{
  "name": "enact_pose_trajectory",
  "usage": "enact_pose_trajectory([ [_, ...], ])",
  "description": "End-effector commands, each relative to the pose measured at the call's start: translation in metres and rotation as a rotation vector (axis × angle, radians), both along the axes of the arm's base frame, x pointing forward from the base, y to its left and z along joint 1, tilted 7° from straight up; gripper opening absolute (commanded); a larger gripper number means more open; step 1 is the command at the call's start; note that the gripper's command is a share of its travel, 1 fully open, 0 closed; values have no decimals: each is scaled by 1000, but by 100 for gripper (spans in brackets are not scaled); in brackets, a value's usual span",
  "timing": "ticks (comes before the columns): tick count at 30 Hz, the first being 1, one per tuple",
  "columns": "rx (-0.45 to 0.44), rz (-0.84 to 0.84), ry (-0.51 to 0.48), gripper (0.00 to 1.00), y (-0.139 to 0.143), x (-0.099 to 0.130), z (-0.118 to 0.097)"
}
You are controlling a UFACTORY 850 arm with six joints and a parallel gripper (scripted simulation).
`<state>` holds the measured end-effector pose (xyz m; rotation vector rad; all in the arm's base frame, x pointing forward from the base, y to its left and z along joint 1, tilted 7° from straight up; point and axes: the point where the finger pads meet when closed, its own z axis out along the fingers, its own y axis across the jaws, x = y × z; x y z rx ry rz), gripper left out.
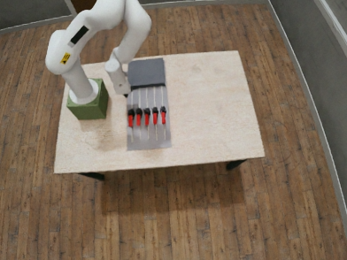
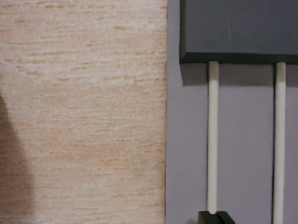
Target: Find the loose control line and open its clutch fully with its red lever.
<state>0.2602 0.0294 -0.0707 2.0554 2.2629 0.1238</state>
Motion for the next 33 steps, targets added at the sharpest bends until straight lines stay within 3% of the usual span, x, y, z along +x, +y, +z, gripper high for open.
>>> enact_pose_trajectory([
  [1, 0, 0, 0, 0, 0, 0, 0],
  [20, 0, 0, 0, 0, 0, 0, -3],
  [33, 0, 0, 0, 0, 0, 5, -45],
])
